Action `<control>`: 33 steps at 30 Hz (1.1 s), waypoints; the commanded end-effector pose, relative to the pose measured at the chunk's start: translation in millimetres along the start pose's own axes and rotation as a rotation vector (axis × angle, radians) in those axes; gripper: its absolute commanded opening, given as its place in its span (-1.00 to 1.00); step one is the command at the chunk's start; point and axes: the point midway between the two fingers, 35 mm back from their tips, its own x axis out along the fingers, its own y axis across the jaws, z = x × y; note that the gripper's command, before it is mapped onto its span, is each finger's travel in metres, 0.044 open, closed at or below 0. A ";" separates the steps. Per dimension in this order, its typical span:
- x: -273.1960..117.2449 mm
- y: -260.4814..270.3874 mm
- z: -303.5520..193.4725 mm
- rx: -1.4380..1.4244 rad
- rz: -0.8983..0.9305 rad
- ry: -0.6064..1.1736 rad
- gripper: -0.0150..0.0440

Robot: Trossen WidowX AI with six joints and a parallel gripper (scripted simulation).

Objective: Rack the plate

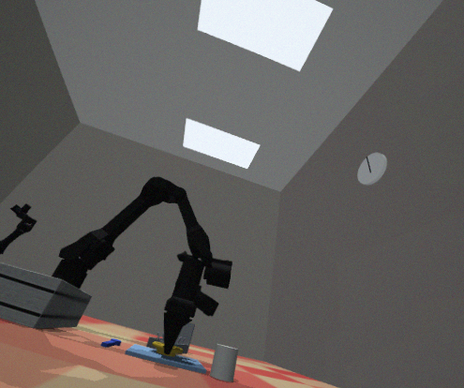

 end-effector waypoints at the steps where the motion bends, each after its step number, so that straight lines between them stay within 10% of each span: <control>1: 2.8 1.4 -1.8 -0.005 0.008 0.005 0.80; 15: 2.8 1.4 -1.8 -0.005 0.008 0.005 0.53; 26: -43.1 -1.8 9.6 -0.005 0.007 0.003 -0.45; 33: -81.8 -3.2 13.3 -0.005 0.007 0.003 -0.49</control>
